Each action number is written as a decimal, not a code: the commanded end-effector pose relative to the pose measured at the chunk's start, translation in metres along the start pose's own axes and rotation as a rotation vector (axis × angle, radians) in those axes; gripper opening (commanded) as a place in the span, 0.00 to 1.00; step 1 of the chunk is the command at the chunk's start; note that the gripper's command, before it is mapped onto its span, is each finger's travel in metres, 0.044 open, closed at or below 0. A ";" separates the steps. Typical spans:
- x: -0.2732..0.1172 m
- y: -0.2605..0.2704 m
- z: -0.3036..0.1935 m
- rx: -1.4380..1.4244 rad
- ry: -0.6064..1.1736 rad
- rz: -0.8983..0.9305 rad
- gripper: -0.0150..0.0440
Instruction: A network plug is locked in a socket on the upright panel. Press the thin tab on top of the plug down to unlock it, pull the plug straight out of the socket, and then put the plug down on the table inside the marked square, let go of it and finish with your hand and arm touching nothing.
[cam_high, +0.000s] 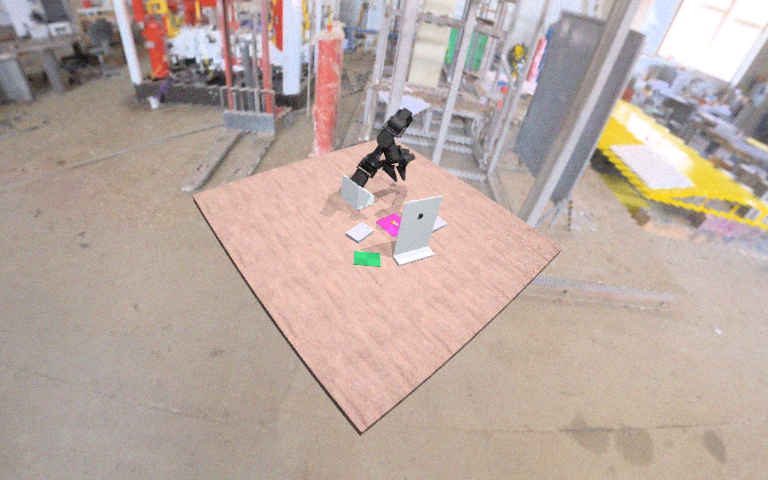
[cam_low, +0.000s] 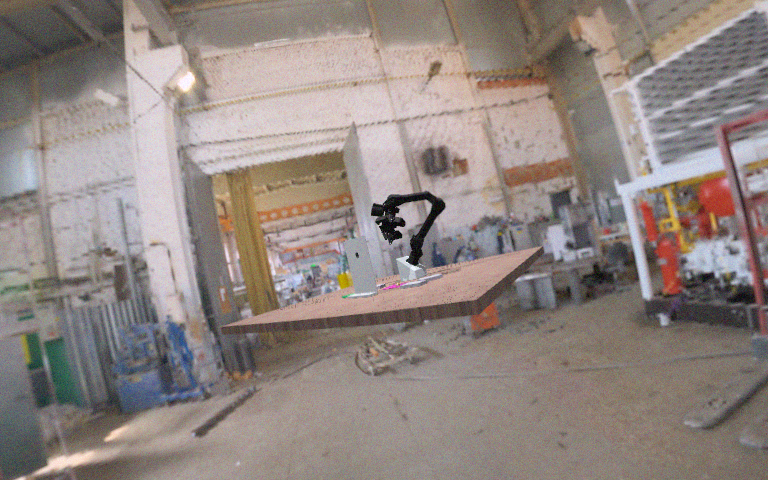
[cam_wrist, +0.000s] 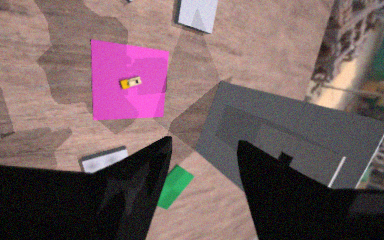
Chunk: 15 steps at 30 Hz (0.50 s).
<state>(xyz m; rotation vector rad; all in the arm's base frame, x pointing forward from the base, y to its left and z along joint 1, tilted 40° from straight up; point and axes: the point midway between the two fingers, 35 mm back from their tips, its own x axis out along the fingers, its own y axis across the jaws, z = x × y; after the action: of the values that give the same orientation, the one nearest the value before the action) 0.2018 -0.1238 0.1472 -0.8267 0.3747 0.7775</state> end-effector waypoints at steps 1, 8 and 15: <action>-0.002 -0.001 0.000 -0.004 0.000 -0.001 0.74; -0.002 -0.001 0.000 -0.004 0.000 -0.001 1.00; -0.002 -0.001 0.000 -0.004 0.000 -0.001 1.00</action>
<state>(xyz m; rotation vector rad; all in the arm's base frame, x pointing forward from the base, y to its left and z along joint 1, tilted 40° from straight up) 0.2014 -0.1255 0.1487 -0.8261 0.3742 0.7761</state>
